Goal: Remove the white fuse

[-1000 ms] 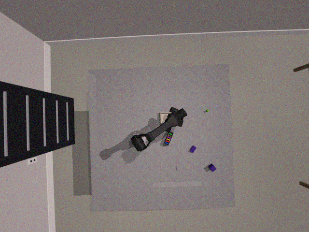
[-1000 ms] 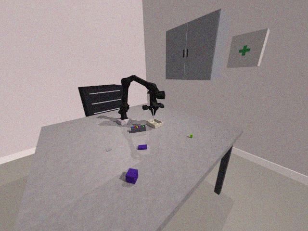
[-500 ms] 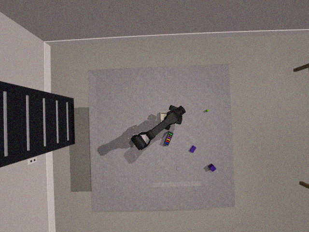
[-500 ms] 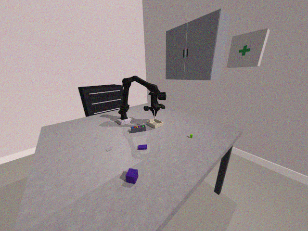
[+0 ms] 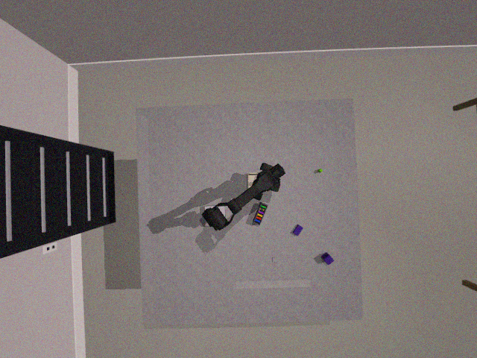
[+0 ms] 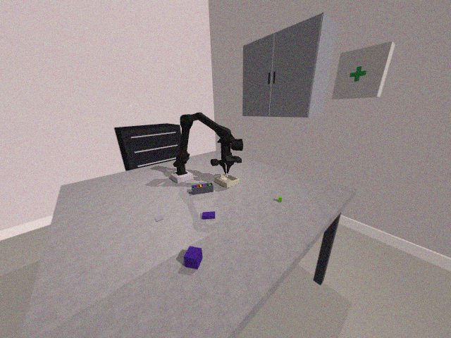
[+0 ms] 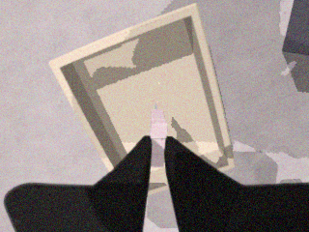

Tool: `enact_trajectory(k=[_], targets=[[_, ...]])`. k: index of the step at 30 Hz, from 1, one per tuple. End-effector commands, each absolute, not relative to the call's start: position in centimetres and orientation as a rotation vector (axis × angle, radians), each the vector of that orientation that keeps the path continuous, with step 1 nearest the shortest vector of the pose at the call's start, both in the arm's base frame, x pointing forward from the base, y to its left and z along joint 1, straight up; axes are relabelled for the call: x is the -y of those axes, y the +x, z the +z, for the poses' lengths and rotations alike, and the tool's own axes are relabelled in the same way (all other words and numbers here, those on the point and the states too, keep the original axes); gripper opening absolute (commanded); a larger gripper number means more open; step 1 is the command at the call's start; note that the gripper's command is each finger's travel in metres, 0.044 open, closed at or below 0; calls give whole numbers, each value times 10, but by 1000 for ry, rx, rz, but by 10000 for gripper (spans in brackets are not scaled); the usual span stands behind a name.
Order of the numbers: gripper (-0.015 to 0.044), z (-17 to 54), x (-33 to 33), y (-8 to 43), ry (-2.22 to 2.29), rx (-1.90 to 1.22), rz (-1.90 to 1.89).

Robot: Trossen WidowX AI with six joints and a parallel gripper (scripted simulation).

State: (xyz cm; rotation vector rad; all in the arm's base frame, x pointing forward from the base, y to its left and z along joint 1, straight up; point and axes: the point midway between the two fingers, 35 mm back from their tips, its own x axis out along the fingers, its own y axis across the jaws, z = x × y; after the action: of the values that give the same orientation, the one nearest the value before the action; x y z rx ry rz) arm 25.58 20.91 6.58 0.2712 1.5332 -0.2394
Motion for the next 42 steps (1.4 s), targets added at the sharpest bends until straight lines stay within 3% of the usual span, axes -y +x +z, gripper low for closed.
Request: enact_trajectory(k=[1,14,19,42], targets=[[0,62,-209,255,274,-1535,-244],[330,67,-209,256,271,-1534,-240],[330,102,-208,255,274,-1535,-244],[330,101,-208,255,270,-1534,-240]])
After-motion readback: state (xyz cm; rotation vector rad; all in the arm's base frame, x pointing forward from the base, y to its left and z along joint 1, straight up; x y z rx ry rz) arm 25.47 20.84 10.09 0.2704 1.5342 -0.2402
